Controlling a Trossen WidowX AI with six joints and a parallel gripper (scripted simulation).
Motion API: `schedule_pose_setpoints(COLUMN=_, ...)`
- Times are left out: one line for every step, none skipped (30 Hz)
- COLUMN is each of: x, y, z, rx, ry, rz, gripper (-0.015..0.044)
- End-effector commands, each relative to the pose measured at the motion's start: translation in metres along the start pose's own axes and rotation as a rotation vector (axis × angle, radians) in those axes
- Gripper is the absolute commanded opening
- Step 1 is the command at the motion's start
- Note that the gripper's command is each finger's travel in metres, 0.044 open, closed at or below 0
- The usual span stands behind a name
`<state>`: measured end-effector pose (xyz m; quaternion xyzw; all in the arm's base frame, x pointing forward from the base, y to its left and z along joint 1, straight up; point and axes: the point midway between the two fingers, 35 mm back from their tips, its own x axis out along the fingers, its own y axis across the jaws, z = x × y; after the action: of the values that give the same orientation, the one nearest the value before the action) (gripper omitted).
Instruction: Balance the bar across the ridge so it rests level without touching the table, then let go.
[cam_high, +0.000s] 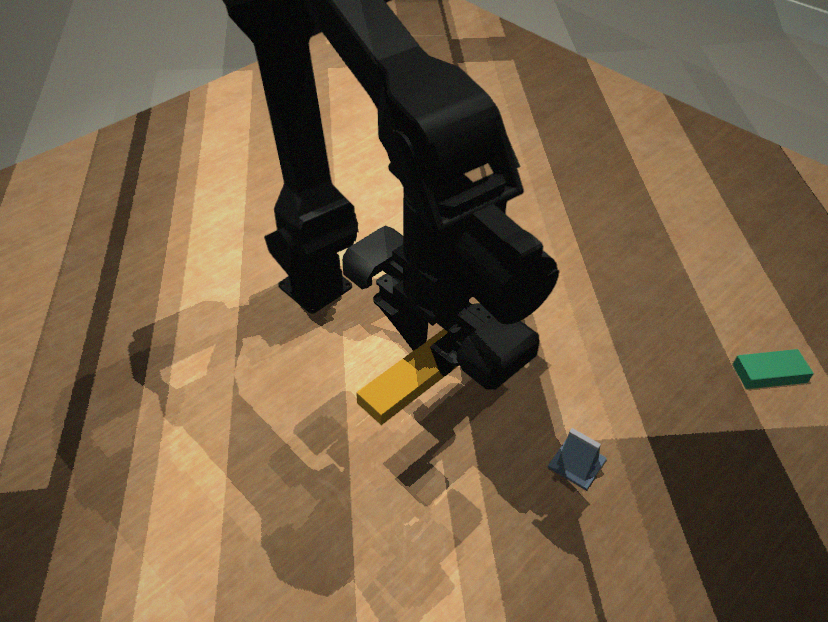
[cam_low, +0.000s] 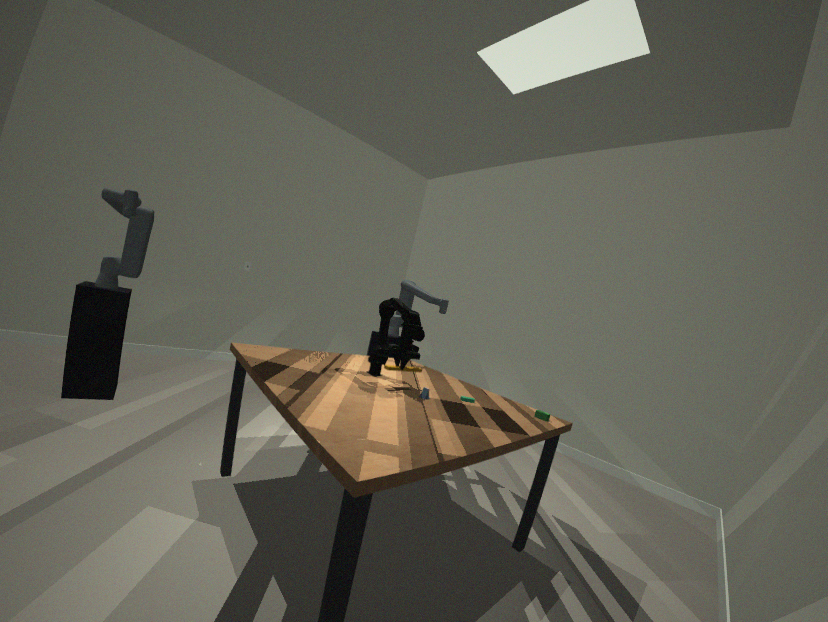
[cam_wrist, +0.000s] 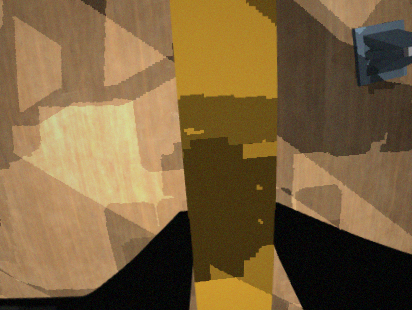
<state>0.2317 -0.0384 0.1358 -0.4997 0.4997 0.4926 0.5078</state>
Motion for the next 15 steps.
schedule_pose_setpoints(x=-0.006, y=-0.005, z=0.0, rx=-0.012, ry=0.004, rz=-0.005, gripper=0.0)
schedule_pose_setpoints(x=-0.007, y=-0.009, z=0.001, rx=-0.016, ry=0.004, rz=-0.005, gripper=0.0)
schedule_pose_setpoints(x=-0.008, y=-0.012, z=0.002, rx=-0.021, ry=0.004, rz=-0.006, gripper=0.0)
schedule_pose_setpoints(x=-0.009, y=-0.016, z=0.002, rx=-0.026, ry=0.004, rz=-0.006, gripper=0.0)
schedule_pose_setpoints(x=-0.01, y=-0.02, z=0.003, rx=-0.03, ry=0.004, rz=-0.006, gripper=0.0)
schedule_pose_setpoints(x=-0.01, y=-0.024, z=0.004, rx=-0.035, ry=0.004, rz=-0.006, gripper=0.0)
schedule_pose_setpoints(x=-0.011, y=-0.027, z=0.005, rx=-0.04, ry=0.004, rz=-0.007, gripper=0.0)
schedule_pose_setpoints(x=-0.012, y=-0.031, z=0.005, rx=-0.044, ry=0.004, rz=-0.007, gripper=0.0)
schedule_pose_setpoints(x=-0.012, y=-0.035, z=0.006, rx=-0.049, ry=0.004, rz=-0.007, gripper=0.0)
schedule_pose_setpoints(x=-0.013, y=-0.039, z=0.007, rx=-0.054, ry=0.004, rz=-0.007, gripper=0.0)
schedule_pose_setpoints(x=-0.013, y=-0.043, z=0.008, rx=-0.058, ry=0.004, rz=-0.008, gripper=0.0)
schedule_pose_setpoints(x=-0.014, y=-0.046, z=0.009, rx=-0.063, ry=0.004, rz=-0.008, gripper=0.0)
schedule_pose_setpoints(x=-0.014, y=-0.05, z=0.01, rx=-0.068, ry=0.004, rz=-0.008, gripper=0.0)
schedule_pose_setpoints(x=-0.014, y=-0.054, z=0.011, rx=-0.072, ry=0.003, rz=-0.009, gripper=0.0)
schedule_pose_setpoints(x=-0.015, y=-0.058, z=0.012, rx=-0.077, ry=0.003, rz=-0.009, gripper=0.0)
